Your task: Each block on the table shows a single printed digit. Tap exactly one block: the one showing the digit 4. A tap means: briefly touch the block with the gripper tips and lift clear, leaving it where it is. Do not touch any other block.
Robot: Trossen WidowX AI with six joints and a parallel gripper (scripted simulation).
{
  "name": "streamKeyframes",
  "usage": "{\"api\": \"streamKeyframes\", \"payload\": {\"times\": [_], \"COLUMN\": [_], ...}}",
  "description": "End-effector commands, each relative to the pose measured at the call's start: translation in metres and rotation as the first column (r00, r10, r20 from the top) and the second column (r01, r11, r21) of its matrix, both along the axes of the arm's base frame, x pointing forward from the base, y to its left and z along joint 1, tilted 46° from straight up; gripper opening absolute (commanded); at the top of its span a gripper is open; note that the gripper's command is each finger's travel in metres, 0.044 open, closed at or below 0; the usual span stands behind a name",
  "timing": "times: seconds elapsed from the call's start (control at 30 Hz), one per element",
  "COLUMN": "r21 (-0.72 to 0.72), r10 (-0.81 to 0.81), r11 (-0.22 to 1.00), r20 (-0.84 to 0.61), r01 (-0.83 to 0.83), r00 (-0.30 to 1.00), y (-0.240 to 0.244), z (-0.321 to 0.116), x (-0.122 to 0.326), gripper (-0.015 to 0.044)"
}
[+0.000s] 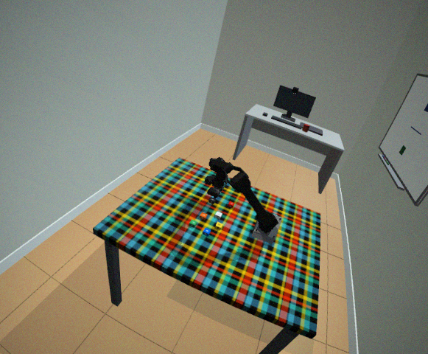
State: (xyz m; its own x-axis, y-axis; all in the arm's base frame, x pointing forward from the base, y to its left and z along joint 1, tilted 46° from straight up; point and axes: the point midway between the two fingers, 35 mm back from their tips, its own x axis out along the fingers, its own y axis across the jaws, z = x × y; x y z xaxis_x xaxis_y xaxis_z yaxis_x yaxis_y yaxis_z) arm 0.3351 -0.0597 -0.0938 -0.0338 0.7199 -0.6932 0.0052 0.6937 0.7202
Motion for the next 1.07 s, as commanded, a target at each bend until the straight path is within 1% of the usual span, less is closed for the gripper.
{"api": "streamKeyframes", "payload": {"times": [0.0,0.07,0.23,0.43,0.47,0.67,0.73,1.03], "r21": [-0.007,-0.011,-0.019,-0.018,-0.017,-0.003,0.003,0.004], "r10": [0.002,0.001,-0.002,-0.003,-0.003,0.000,0.002,0.002], "r11": [1.000,1.000,1.000,1.000,1.000,1.000,1.000,1.000], "r20": [0.009,0.009,0.007,0.006,0.006,0.003,0.001,0.001], "r01": [-0.002,-0.001,0.002,0.003,0.003,0.000,-0.002,-0.002], "r00": [1.000,1.000,1.000,1.000,1.000,1.000,1.000,1.000], "y": [-0.004,0.004,0.040,0.086,0.093,0.136,0.146,0.149], "z": [0.008,0.028,0.105,0.186,0.198,0.265,0.280,0.284], "x": [0.003,0.006,0.008,-0.013,-0.019,-0.068,-0.084,-0.089], "gripper": [0.0046,0.0099,0.0230,0.0388,0.0400,0.0400,0.0400,0.0400]}}
